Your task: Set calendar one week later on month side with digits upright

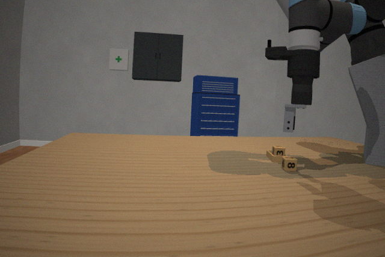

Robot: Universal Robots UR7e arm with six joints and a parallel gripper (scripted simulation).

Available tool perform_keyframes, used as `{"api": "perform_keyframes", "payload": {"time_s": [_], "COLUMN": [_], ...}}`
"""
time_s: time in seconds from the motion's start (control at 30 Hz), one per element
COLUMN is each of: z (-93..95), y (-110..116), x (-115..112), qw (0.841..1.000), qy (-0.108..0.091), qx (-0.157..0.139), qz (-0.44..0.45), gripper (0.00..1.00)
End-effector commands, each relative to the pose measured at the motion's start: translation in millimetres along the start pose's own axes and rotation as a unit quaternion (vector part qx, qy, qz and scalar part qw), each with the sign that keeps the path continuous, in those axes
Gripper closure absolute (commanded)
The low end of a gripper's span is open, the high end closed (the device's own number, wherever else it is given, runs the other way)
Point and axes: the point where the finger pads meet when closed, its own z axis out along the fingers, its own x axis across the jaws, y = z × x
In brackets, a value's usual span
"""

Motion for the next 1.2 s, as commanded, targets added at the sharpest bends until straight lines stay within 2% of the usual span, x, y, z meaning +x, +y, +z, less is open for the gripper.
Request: {"api": "perform_keyframes", "payload": {"time_s": [0.0,0.23,0.33,0.43,0.73,0.8,0.87,1.03,1.07,1.17], "z": [0.7,1.9,1.9,2.8,4.1,4.5,4.5,5.4,5.5,5.9], "y": [-2.1,-2.3,-2.3,-2.0,-0.7,0.0,0.0,1.8,1.8,2.9], "x": [-0.5,0.1,0.1,0.3,0.3,0.1,0.1,-0.7,-0.8,-1.4], "qw": [0.996,0.984,0.984,0.971,0.941,0.928,0.928,0.895,0.894,0.876], "qy": [-0.001,-0.001,-0.001,-0.001,-0.001,-0.001,-0.001,-0.001,-0.001,-0.002], "qx": [0.002,0.001,0.001,0.001,0.001,0.001,0.001,0.001,0.001,0.001], "qz": [0.087,0.176,0.177,0.24,0.338,0.373,0.373,0.447,0.448,0.483], "gripper": [0.0,0.0,0.0,0.0,0.0,0.0,0.0,0.0,0.0,0.0]}}
